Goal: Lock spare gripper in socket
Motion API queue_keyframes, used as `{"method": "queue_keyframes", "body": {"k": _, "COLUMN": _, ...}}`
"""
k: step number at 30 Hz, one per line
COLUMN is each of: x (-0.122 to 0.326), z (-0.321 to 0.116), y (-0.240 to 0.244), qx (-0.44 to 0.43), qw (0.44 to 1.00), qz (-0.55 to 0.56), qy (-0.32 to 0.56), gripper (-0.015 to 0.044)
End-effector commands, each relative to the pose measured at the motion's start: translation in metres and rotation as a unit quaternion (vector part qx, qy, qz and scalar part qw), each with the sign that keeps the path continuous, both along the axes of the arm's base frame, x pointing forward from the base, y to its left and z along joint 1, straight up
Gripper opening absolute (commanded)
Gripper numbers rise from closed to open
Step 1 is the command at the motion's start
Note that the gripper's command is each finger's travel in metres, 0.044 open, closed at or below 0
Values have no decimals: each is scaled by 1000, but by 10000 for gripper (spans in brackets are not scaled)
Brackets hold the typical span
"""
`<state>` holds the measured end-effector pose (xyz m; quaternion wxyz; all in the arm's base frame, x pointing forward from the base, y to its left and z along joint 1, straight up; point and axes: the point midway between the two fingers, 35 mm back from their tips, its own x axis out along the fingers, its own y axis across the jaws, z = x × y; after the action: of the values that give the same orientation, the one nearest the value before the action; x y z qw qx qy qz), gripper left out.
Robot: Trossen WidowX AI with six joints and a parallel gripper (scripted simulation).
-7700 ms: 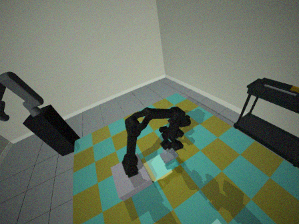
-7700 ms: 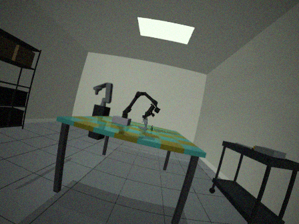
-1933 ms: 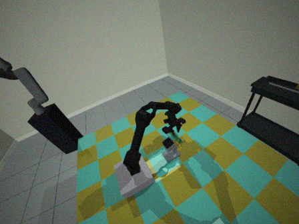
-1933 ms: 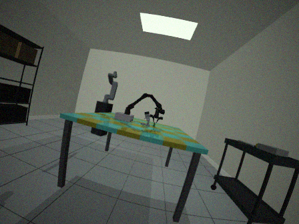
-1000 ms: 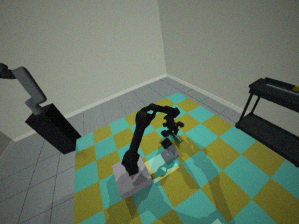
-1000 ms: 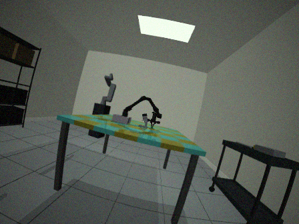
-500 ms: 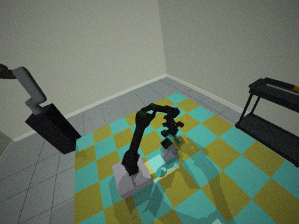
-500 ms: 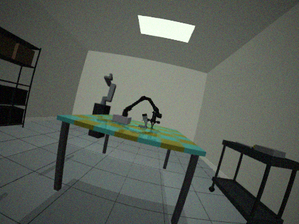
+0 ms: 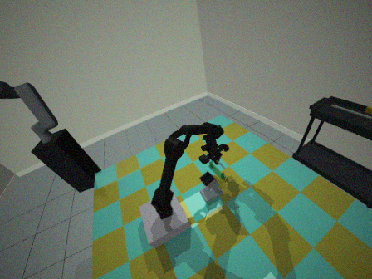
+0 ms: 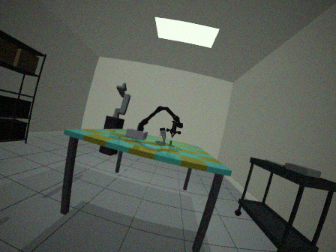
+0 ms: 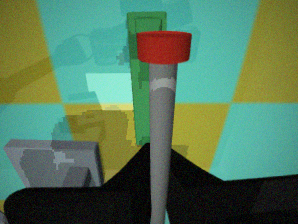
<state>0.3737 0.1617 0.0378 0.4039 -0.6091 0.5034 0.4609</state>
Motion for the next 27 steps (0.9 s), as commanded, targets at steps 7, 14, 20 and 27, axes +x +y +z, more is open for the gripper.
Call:
{"method": "queue_keyframes", "body": {"k": 7, "x": 0, "z": -2, "y": 0, "qx": 0, "qw": 1000, "qz": -5, "qy": 2, "gripper": 0}}
{"method": "queue_keyframes", "body": {"k": 14, "x": -8, "z": -1, "y": 0, "qx": -2, "qw": 1000, "qz": -11, "qy": 3, "gripper": 0}}
{"method": "queue_keyframes", "body": {"k": 20, "x": -27, "z": 5, "y": 3, "qx": -1, "qw": 1000, "qz": -15, "qy": 4, "gripper": 0}}
{"method": "queue_keyframes", "body": {"k": 27, "x": -49, "z": 10, "y": 4, "qx": 0, "qw": 1000, "qz": -20, "qy": 5, "gripper": 0}}
